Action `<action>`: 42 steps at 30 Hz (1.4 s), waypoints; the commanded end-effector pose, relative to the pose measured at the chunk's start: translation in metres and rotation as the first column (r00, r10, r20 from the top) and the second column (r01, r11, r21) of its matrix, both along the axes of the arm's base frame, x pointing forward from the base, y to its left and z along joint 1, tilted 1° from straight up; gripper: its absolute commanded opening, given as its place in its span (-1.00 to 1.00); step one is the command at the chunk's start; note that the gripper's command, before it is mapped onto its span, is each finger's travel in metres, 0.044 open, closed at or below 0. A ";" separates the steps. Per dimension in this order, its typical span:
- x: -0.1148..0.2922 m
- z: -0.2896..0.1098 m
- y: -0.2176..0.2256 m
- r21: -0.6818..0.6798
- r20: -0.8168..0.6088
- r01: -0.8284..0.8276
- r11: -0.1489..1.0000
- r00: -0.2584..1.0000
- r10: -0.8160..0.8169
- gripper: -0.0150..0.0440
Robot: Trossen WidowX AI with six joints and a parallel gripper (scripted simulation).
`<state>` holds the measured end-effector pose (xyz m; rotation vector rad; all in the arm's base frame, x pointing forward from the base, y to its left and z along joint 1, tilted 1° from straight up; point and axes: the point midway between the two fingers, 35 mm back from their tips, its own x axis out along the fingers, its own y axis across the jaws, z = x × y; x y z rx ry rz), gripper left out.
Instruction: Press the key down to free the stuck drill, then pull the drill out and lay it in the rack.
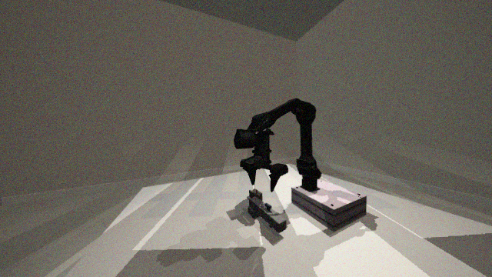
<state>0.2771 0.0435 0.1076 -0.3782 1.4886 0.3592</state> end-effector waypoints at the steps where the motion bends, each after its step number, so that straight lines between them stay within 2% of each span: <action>1: 0.008 -0.022 -0.028 -0.015 -0.027 -0.272 0.962 0.962 0.271 1.00; 5: 0.016 -0.038 -0.058 -0.023 -0.034 -0.532 0.846 0.846 0.532 1.00; 10: 0.019 -0.058 -0.097 -0.029 -0.048 -0.795 0.606 0.606 0.794 1.00; 19: 0.015 -0.081 -0.140 -0.026 -0.064 -0.965 0.262 0.263 0.963 1.00; 42: 0.015 -0.083 -0.140 -0.026 -0.064 -0.966 0.257 0.258 0.964 1.00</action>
